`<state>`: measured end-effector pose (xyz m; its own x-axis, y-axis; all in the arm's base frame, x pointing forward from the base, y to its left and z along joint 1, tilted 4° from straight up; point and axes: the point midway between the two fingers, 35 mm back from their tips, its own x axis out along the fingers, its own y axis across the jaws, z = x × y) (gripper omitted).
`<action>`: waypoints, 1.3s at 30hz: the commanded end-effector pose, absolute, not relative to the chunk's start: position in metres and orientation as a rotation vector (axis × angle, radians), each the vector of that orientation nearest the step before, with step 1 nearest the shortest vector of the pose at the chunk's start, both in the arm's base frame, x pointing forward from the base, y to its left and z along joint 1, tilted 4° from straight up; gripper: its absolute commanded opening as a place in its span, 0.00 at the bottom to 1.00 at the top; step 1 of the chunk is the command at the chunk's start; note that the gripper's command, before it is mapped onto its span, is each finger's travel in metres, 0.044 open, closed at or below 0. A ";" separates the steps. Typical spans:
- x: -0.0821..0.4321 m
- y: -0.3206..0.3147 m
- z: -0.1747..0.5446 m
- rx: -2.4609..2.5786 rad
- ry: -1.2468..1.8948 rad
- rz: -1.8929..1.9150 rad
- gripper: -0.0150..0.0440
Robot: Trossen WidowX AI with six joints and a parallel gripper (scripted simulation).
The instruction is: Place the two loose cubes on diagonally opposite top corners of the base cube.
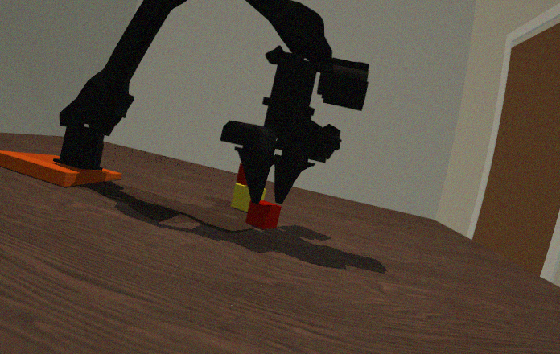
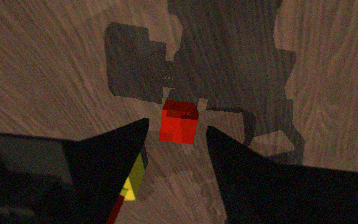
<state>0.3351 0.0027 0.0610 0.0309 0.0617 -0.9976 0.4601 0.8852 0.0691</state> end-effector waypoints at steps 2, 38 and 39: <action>0.334 0.004 0.050 0.433 1.531 -0.323 0.70; 0.338 0.000 0.104 0.433 1.531 -0.324 0.43; 0.338 0.000 0.107 0.433 1.531 -0.324 0.43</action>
<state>0.3375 -0.0001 0.0962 0.0179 0.0624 -0.9979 0.4672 0.8819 0.0635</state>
